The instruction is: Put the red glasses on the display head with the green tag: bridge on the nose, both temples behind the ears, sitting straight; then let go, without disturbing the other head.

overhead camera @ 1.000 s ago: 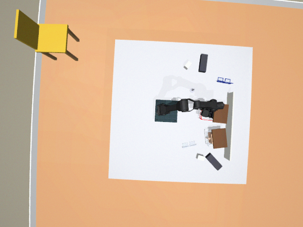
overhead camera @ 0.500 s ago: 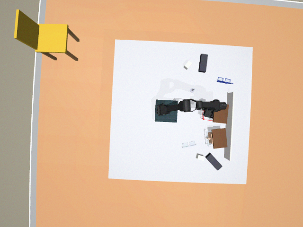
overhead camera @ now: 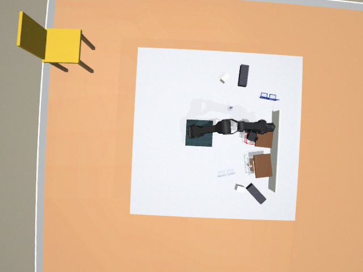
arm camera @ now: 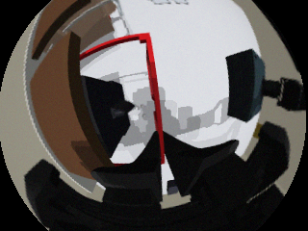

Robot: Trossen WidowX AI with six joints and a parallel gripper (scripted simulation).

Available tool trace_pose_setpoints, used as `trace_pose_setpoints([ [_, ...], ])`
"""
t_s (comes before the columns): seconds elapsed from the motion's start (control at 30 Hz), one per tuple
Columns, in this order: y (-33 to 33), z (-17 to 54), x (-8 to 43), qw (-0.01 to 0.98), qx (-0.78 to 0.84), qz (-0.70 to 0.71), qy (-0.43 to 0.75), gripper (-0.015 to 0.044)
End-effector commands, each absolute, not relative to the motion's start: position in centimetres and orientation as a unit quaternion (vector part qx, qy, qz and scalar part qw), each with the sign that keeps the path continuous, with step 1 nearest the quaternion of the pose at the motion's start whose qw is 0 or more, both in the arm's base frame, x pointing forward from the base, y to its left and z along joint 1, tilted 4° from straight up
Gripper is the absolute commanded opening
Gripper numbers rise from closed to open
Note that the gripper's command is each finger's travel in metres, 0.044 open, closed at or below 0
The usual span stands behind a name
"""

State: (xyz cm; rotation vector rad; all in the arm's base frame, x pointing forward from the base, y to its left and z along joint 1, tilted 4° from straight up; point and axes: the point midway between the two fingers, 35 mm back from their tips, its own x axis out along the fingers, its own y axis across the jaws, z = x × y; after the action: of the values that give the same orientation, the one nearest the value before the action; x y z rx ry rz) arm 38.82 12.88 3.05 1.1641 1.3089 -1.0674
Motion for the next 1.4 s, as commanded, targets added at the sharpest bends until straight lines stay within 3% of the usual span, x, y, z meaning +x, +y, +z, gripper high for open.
trace_pose_setpoints([
  [0.0, 12.9, 3.2, 39.6, 0.520, 0.486, -0.442, 0.545, 0.0000],
  [1.37, 13.2, 3.0, 41.6, 0.520, 0.487, -0.442, 0.545, 0.0000],
])
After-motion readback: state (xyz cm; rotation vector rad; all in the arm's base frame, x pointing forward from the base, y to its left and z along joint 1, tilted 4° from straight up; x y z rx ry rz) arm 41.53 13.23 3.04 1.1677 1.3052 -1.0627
